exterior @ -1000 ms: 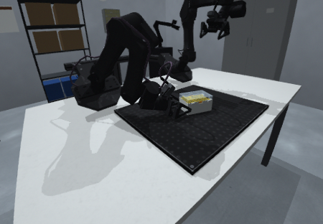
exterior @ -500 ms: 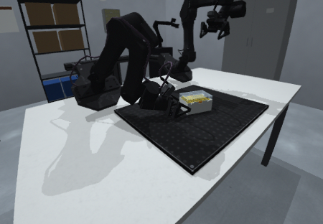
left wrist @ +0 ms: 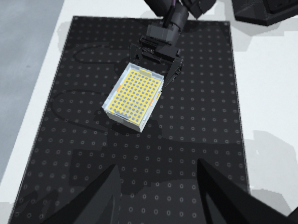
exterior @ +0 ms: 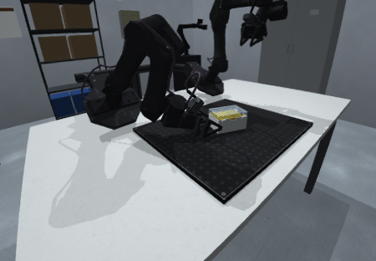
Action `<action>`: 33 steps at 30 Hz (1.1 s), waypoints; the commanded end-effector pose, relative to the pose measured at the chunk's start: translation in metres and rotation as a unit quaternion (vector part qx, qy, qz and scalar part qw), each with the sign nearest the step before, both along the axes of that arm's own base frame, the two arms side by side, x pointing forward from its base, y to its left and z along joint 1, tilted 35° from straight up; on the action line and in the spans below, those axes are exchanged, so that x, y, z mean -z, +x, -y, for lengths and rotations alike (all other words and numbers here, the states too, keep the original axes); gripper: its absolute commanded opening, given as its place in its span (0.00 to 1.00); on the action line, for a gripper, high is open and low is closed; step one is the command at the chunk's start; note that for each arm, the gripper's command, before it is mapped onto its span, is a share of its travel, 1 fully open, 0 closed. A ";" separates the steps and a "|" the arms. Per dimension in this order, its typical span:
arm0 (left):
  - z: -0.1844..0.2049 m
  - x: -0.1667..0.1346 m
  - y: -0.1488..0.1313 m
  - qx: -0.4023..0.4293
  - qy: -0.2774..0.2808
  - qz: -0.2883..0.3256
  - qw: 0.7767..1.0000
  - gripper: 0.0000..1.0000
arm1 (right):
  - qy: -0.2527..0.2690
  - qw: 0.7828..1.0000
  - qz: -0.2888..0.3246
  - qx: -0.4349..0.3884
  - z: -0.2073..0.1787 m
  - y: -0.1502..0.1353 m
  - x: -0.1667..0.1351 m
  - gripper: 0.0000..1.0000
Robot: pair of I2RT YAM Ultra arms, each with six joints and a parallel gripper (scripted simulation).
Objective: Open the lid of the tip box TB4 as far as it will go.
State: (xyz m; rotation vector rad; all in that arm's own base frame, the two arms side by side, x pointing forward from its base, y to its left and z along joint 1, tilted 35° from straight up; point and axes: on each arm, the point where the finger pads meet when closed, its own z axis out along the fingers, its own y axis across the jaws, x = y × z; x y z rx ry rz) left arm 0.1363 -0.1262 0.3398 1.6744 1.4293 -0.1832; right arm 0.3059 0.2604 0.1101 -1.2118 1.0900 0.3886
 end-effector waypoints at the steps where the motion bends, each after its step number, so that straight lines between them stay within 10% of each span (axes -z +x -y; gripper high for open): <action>1: -0.001 -0.005 0.037 -0.030 0.004 0.030 0.999 0.43 | 0.000 1.000 -0.001 -0.005 -0.003 0.001 0.000 0.84; 11: 0.035 0.014 0.166 -0.138 -0.031 0.091 0.986 0.43 | 0.000 1.000 -0.001 -0.005 -0.003 0.001 0.000 0.84; 33: 0.137 0.070 0.222 -0.247 -0.202 0.107 0.941 0.43 | 0.000 1.000 -0.001 -0.005 -0.003 0.001 0.000 0.84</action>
